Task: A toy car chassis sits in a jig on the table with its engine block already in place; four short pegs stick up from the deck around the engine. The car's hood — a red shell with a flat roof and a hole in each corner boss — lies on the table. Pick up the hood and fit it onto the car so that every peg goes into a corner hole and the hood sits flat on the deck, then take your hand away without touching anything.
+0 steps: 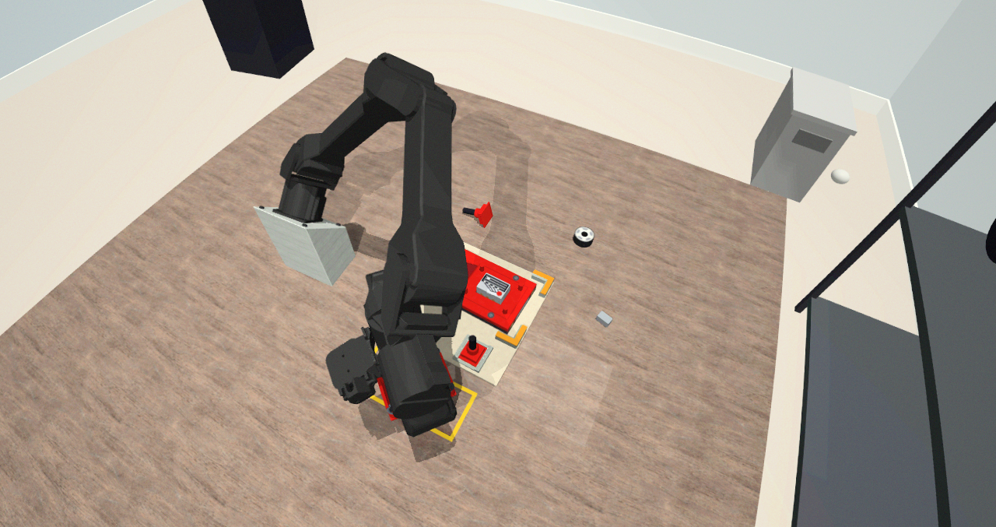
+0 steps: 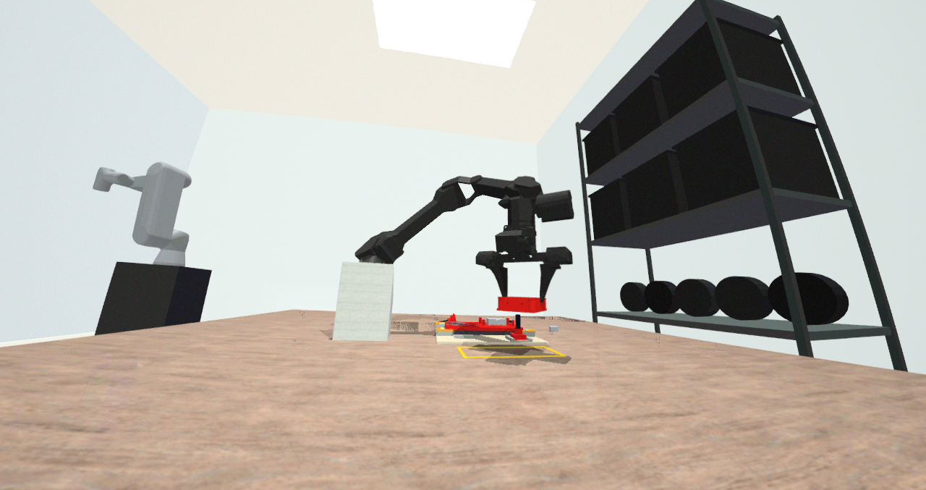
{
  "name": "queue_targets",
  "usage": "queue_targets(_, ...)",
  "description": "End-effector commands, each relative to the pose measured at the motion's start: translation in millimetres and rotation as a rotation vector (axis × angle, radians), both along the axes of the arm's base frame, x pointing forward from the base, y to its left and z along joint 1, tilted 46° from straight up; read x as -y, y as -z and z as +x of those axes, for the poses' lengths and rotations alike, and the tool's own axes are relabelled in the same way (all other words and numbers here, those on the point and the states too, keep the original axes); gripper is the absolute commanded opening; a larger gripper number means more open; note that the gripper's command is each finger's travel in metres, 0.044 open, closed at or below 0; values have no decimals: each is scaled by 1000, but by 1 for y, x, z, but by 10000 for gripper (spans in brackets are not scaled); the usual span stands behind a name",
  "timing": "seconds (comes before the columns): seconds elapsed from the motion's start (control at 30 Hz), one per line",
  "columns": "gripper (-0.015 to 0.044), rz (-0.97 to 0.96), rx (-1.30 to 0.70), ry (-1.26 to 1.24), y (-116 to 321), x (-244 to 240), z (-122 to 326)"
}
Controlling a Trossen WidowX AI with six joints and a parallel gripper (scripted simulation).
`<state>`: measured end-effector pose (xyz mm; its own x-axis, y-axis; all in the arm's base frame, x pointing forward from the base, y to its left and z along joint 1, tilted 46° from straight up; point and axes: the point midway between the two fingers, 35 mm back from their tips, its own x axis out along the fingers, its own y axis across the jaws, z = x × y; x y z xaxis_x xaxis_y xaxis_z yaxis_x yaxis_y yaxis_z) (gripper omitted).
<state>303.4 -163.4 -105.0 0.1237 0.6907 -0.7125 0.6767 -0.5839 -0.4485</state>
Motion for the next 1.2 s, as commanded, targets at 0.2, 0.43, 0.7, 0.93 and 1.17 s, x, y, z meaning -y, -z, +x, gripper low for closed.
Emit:
queue_targets(0.2, 0, 27, -182, 188, 1, 1, 0)
queue_targets(0.43, 0, 49, -313, 325, 1, 2, 0)
queue_targets(0.7, 0, 75, -463, 481, 1, 2, 0)
queue_targets(0.93, 0, 95, -581, 604, 1, 2, 0)
queue_targets(1.17, 0, 96, -587, 612, 10, -6, 3)
